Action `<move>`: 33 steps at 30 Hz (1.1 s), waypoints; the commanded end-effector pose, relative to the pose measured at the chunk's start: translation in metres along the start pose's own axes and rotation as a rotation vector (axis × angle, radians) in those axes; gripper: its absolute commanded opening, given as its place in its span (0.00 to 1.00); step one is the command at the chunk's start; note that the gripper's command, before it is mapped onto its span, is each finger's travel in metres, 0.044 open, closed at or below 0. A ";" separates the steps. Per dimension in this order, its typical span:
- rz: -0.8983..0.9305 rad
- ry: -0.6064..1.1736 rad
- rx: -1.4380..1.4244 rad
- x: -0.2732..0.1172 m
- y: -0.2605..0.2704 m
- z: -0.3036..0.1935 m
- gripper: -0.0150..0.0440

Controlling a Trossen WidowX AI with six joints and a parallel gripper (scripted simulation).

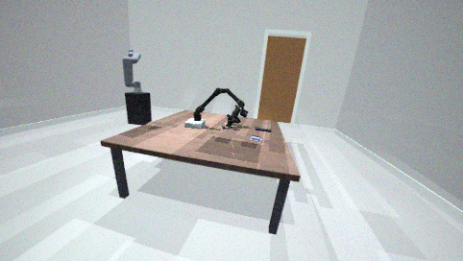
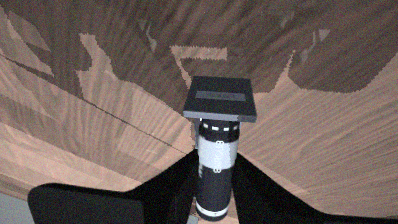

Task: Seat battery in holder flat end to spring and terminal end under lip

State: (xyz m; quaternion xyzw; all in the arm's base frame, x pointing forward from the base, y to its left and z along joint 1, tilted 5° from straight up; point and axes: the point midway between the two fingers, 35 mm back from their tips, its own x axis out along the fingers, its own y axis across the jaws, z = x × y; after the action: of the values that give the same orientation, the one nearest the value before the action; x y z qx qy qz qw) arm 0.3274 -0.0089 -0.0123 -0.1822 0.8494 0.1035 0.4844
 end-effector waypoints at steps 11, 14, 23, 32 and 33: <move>0.011 -0.081 -0.001 0.003 0.000 0.002 0.38; 0.013 -0.095 -0.001 0.004 0.000 0.002 0.38; 0.016 -0.139 -0.002 0.006 0.000 0.001 0.38; 0.018 -0.183 -0.004 0.008 -0.001 0.000 0.38; 0.018 -0.188 -0.004 0.008 -0.001 0.000 0.38</move>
State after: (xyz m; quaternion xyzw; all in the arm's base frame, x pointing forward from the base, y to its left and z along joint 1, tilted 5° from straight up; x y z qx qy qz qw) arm 0.3215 -0.0128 -0.0175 -0.1676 0.8097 0.1215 0.5492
